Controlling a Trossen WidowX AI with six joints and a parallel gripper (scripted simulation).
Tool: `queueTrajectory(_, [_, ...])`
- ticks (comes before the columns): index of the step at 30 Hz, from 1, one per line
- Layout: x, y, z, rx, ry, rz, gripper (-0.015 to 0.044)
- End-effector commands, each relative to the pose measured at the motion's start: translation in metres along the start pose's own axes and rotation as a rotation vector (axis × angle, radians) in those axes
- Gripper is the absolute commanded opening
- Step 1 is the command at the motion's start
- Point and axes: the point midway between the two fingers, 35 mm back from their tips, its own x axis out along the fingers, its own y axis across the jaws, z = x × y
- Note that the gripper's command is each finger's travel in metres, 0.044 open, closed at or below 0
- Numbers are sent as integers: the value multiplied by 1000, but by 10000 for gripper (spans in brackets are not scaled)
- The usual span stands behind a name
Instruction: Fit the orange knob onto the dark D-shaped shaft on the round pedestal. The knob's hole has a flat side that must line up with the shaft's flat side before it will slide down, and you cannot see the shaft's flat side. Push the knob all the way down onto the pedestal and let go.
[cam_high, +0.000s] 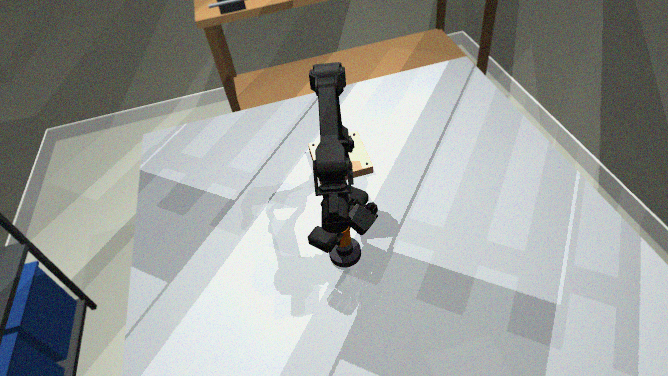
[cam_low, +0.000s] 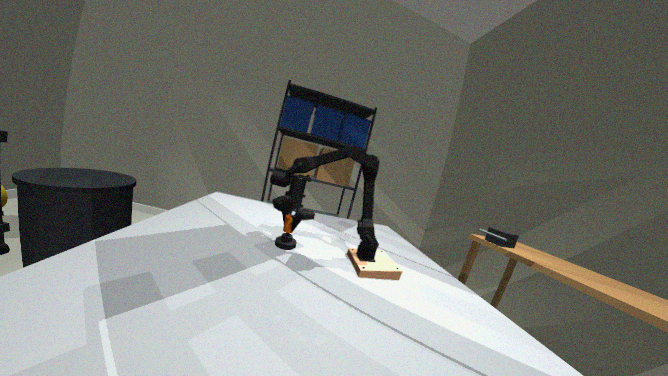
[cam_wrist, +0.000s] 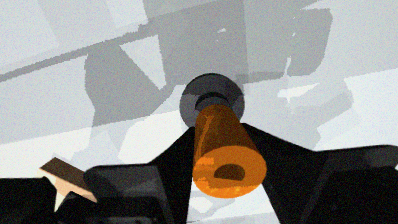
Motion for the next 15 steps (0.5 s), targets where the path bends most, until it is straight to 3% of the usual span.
queueTrajectory(1, [-5,-1,2,824,-4,-3,0])
queueTrajectory(15, [-4,2,1,834,-4,-2,0])
